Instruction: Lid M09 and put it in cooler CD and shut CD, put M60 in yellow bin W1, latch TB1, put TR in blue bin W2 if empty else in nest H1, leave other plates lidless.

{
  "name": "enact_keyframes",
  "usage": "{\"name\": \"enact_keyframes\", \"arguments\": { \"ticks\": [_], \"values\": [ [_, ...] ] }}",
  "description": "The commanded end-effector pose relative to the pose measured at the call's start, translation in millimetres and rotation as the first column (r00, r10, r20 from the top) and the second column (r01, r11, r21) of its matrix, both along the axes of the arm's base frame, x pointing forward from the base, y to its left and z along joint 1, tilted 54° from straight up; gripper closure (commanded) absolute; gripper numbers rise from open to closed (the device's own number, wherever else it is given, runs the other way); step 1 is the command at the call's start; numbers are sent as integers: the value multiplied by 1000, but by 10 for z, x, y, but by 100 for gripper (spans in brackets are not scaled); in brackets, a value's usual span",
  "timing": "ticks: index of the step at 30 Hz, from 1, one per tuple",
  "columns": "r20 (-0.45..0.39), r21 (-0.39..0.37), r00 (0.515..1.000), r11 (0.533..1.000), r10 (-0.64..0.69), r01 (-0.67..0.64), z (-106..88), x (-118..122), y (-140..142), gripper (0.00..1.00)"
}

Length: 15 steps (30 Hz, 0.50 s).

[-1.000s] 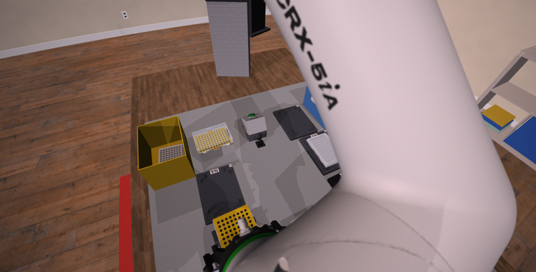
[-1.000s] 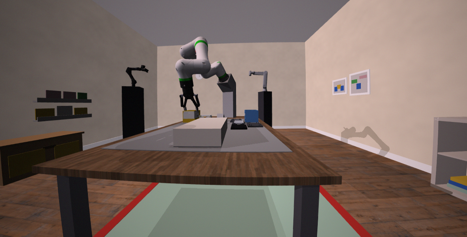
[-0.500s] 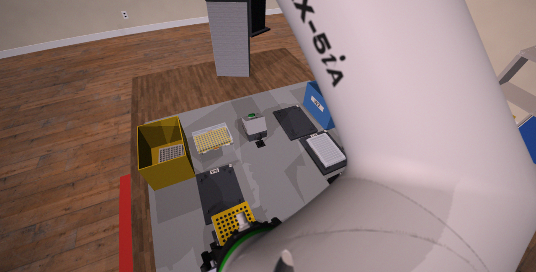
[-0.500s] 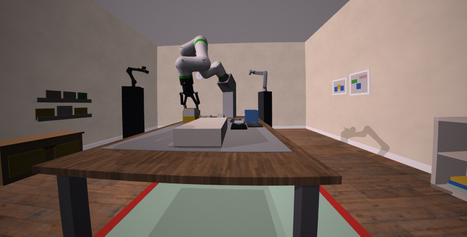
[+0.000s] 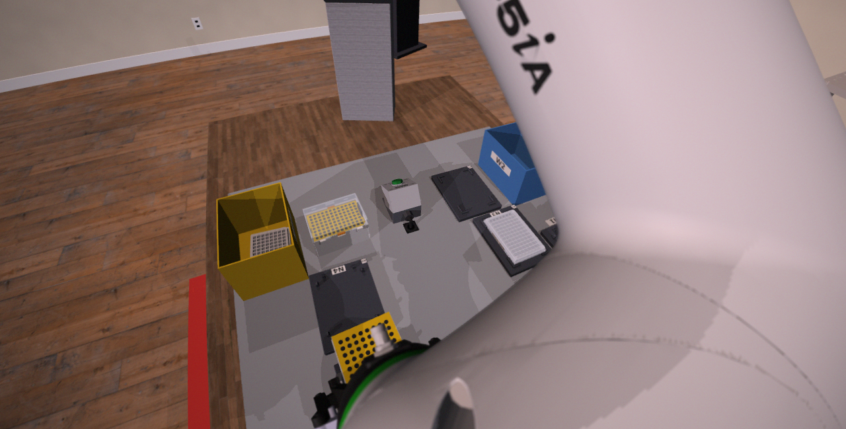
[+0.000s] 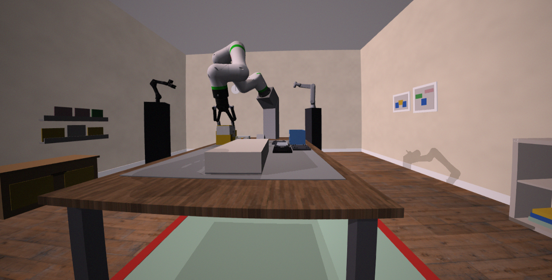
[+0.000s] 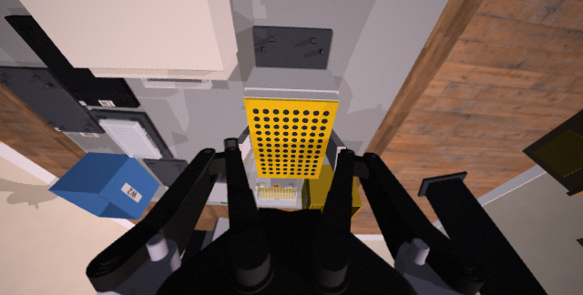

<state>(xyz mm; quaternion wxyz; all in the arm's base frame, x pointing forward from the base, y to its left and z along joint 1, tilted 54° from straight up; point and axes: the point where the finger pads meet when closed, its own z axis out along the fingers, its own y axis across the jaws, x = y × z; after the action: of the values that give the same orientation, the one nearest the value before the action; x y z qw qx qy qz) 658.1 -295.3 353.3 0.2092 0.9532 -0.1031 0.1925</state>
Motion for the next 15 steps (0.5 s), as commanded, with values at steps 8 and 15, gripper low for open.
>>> {"name": "enact_keyframes", "arguments": {
  "ticks": [8, 15],
  "values": [
    [0, 0, 1000, 1000, 0, 0, 74, -82, 55, 100],
    [0, 0, 1000, 1000, 0, 0, 129, -145, 97, 100]
  ]
}}
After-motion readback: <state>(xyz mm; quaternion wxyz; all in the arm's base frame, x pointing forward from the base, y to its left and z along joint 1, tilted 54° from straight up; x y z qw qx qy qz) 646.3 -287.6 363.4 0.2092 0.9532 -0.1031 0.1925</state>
